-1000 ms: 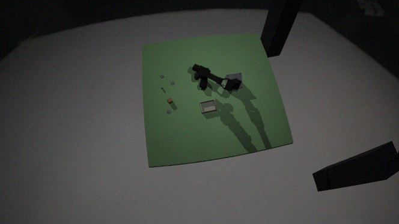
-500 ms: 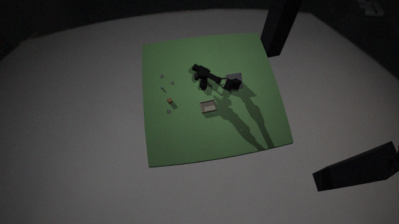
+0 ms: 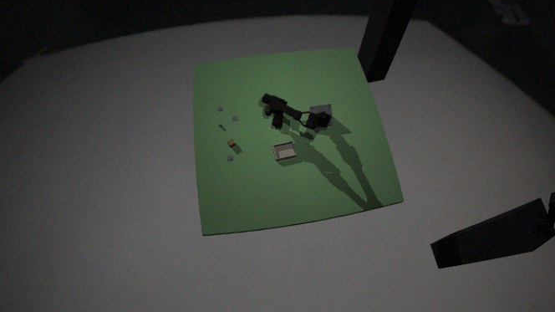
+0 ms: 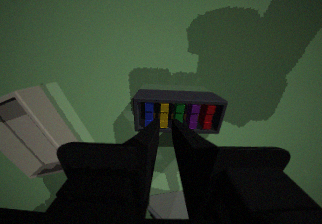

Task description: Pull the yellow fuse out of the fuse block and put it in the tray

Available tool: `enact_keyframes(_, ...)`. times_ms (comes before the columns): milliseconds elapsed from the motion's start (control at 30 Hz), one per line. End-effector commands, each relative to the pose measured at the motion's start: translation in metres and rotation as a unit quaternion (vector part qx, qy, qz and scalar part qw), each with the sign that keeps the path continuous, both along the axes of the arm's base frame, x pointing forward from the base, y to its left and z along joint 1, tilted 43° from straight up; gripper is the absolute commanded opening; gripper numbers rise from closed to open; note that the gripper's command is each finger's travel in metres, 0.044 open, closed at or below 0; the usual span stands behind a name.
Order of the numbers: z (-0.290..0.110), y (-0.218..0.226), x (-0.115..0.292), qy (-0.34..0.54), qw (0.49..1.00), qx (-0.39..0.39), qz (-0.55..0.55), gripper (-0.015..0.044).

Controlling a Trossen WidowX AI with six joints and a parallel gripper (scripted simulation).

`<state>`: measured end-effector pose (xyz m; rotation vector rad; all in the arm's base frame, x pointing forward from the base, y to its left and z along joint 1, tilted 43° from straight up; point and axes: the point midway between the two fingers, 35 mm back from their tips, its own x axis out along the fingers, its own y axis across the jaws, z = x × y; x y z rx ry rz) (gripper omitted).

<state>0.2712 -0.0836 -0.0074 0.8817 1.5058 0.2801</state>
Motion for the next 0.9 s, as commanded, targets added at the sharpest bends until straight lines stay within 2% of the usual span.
enact_keyframes(0, -0.003, 0.004, 0.0, 0.002, 1.0, 0.003, -0.002, 0.006)
enact_keyframes(867, -0.014, 0.015, 0.002, 0.002, 1.0, 0.003, -0.002, 0.006)
